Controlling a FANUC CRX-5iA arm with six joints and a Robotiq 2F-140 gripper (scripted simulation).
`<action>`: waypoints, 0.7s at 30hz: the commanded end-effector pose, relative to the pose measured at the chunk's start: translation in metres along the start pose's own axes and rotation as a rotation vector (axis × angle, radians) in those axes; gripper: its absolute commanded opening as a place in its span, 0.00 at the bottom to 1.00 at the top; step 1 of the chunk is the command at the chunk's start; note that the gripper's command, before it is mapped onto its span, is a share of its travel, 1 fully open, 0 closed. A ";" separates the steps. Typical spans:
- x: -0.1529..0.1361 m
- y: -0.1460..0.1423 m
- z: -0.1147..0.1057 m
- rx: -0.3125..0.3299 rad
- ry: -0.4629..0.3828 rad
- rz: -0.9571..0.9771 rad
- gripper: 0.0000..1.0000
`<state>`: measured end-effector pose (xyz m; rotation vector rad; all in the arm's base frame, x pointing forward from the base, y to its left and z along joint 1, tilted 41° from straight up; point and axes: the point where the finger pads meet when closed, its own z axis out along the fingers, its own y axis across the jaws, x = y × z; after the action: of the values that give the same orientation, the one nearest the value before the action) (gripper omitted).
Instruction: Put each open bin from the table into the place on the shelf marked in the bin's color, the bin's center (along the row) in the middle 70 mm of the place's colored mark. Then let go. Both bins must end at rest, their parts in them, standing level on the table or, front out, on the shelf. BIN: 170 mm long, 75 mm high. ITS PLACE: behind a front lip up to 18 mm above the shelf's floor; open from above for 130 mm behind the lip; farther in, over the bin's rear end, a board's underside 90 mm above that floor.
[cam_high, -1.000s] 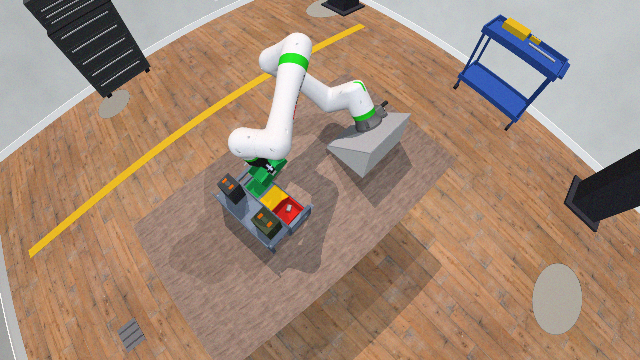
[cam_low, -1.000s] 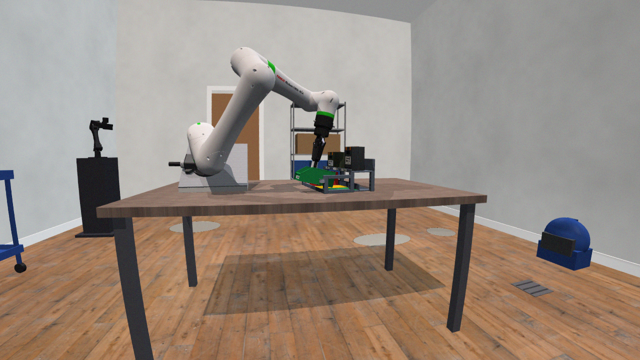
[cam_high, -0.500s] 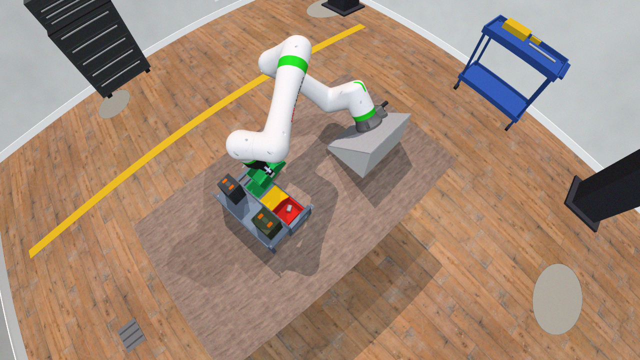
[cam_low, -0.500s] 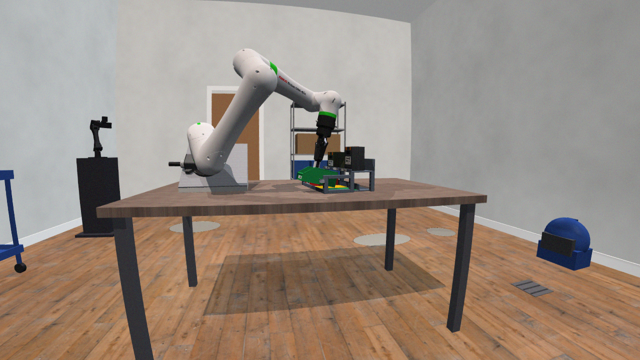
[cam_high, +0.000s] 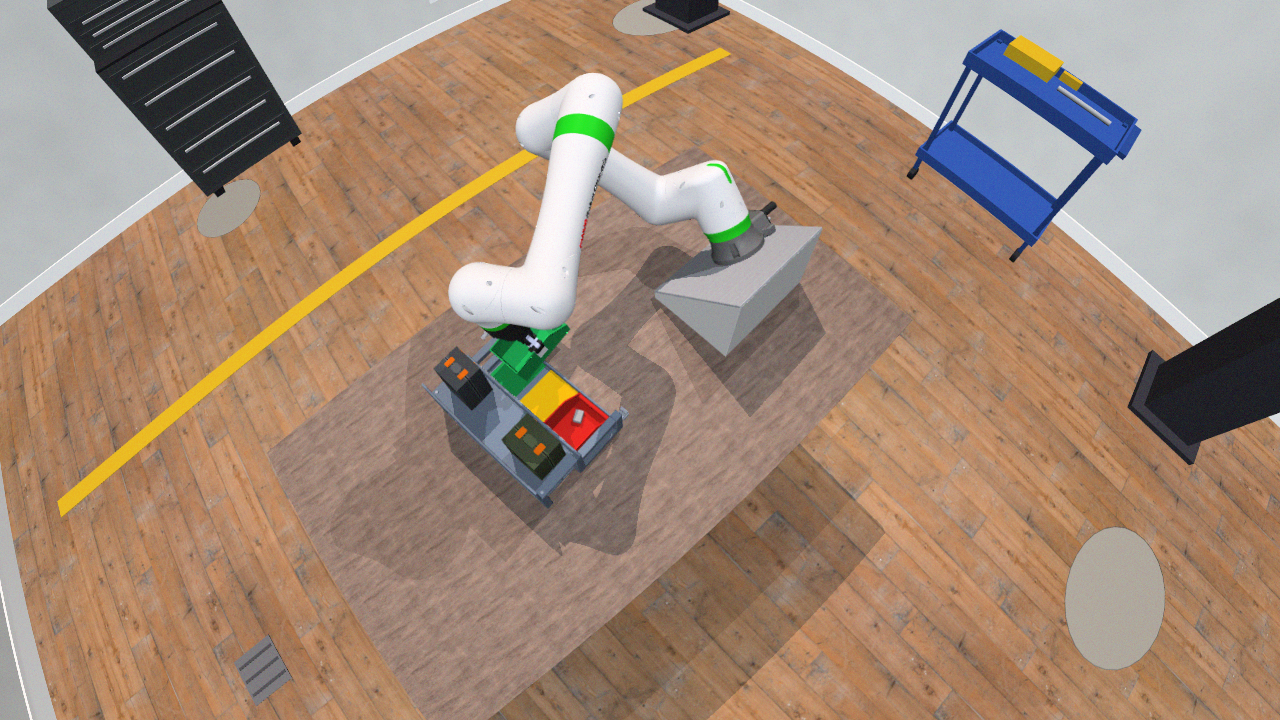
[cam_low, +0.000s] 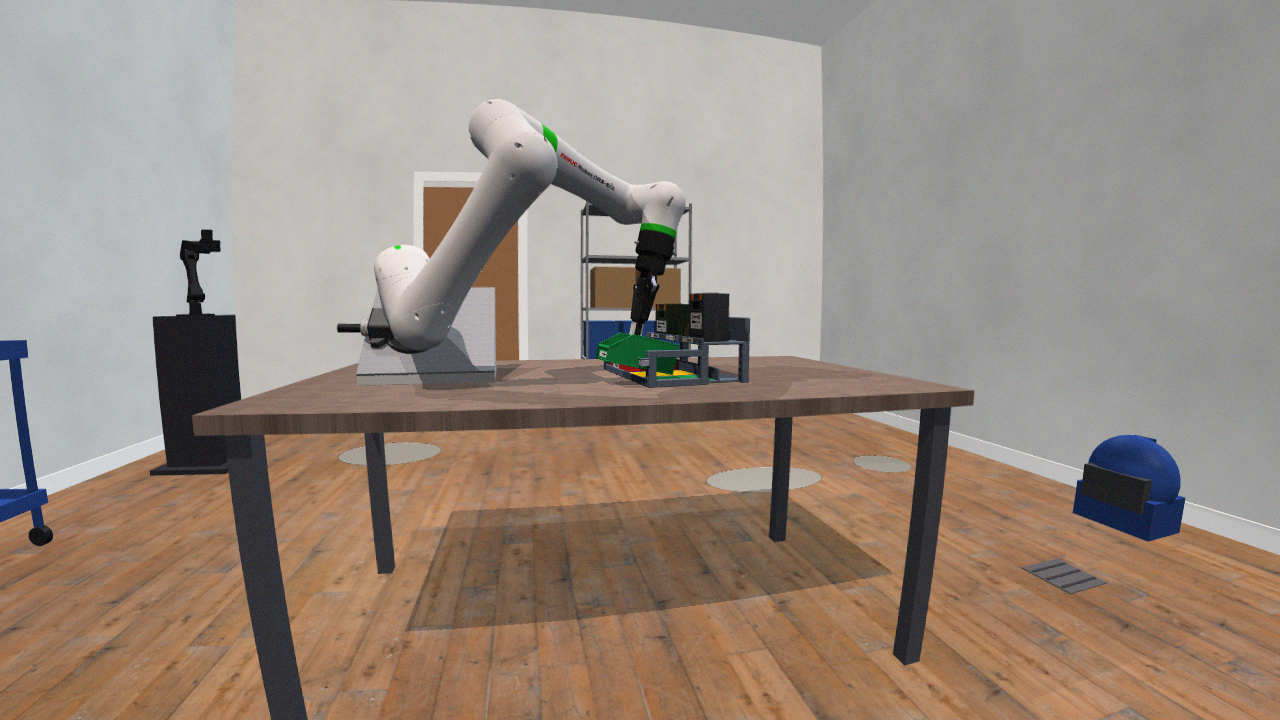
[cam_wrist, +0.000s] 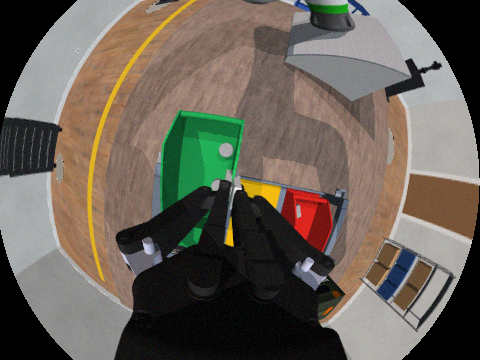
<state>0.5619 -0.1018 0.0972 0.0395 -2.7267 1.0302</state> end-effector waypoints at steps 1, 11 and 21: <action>-0.001 0.000 -0.001 0.000 0.000 0.000 0.00; -0.004 0.000 -0.001 0.000 0.000 0.000 0.00; -0.004 0.000 -0.001 0.000 0.000 0.000 0.00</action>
<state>0.5662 -0.1015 0.0970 0.0395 -2.7266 1.0302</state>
